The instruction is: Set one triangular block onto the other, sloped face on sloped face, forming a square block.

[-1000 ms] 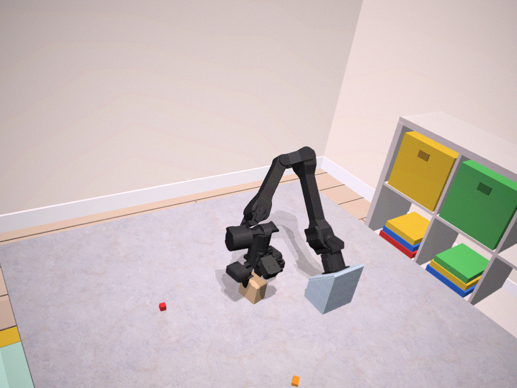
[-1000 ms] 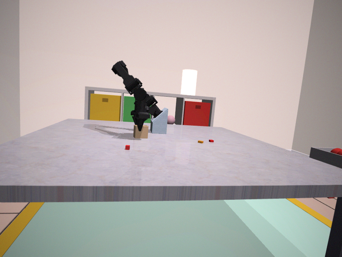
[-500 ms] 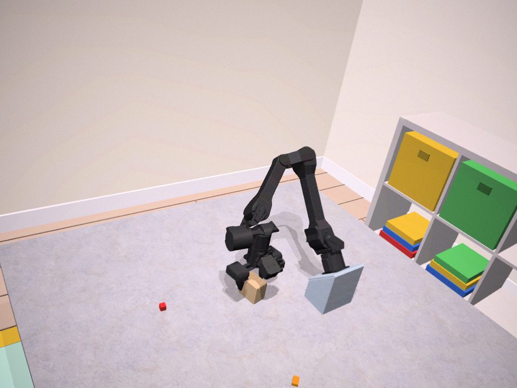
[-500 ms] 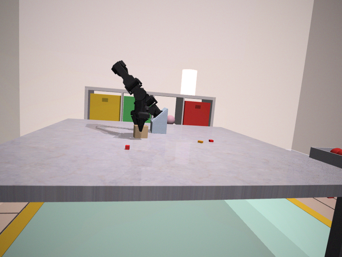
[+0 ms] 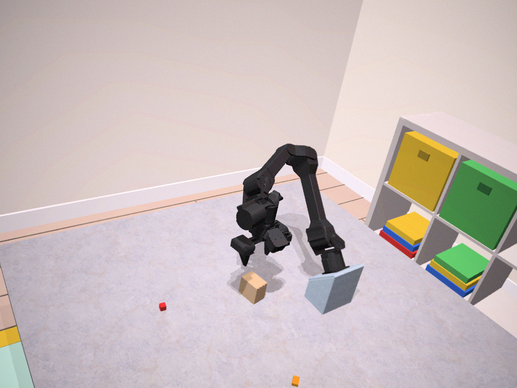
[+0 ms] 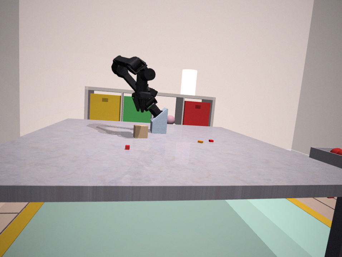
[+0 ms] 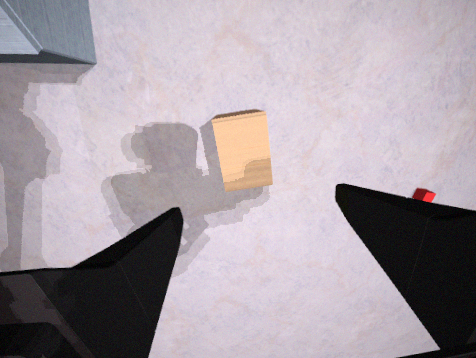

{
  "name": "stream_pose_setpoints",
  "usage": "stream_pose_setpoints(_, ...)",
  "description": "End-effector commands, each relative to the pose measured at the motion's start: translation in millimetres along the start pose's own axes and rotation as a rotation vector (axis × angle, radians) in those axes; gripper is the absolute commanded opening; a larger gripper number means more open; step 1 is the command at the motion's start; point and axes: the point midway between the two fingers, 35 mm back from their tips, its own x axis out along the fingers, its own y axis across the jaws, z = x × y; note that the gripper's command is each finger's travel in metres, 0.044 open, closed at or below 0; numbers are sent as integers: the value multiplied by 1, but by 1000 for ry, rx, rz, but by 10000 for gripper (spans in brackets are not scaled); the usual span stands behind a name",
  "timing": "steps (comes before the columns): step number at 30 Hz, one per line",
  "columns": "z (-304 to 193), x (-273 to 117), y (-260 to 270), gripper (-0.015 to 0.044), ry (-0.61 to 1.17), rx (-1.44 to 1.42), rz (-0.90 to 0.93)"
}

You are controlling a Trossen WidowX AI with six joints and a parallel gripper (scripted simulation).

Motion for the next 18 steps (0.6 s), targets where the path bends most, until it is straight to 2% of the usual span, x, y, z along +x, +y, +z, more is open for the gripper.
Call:
stream_pose_setpoints(1, -2, -12, 2, 440, -1, 9, 2)
stream_pose_setpoints(18, -1, -6, 1, 440, 2, 1, 1)
